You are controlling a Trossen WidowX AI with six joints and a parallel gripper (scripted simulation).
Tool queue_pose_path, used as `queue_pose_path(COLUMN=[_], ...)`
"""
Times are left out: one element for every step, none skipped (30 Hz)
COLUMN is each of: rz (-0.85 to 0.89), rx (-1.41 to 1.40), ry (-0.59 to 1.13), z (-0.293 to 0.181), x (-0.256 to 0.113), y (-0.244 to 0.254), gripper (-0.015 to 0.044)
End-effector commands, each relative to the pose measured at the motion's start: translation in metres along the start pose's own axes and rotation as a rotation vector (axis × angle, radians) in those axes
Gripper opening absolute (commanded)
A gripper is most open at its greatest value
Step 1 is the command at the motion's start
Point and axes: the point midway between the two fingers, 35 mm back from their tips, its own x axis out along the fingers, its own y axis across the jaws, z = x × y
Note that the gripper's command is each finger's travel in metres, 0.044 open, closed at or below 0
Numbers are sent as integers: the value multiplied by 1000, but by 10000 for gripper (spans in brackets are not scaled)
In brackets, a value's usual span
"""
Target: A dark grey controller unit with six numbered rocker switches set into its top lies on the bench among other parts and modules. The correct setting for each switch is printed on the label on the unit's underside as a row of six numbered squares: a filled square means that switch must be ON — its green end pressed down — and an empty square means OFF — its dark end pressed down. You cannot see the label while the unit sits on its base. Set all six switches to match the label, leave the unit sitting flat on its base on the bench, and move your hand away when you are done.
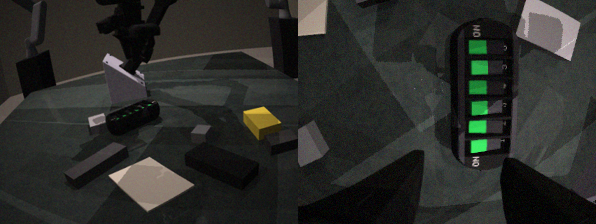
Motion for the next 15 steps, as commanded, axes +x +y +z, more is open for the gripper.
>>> queue_pose_path(rz=[-12,-12,-12,-12,-12,-12,-12,-12,-12,-12,-12,-12,-12,-12,-12], rx=[-1,-1,-1,-1,-1,-1,-1,-1,-1,-1,-1,-1,-1,-1,-1], ry=[5,5,5,5,5,5,5,5,5,5,5,5,5,5,5], z=[0,0,0,0,0,0,0,0,0,0,0,0,0,0,0], x=[1,1,1,1,1,1,1,1,1,1,1,1,1,1,1], y=[-1,-1,-1,-1,-1,-1,-1,-1,-1,-1,-1,-1,-1,-1,-1], gripper=[46,20,0,0,0,0,0,0,0,0,0,0,0,0,0])
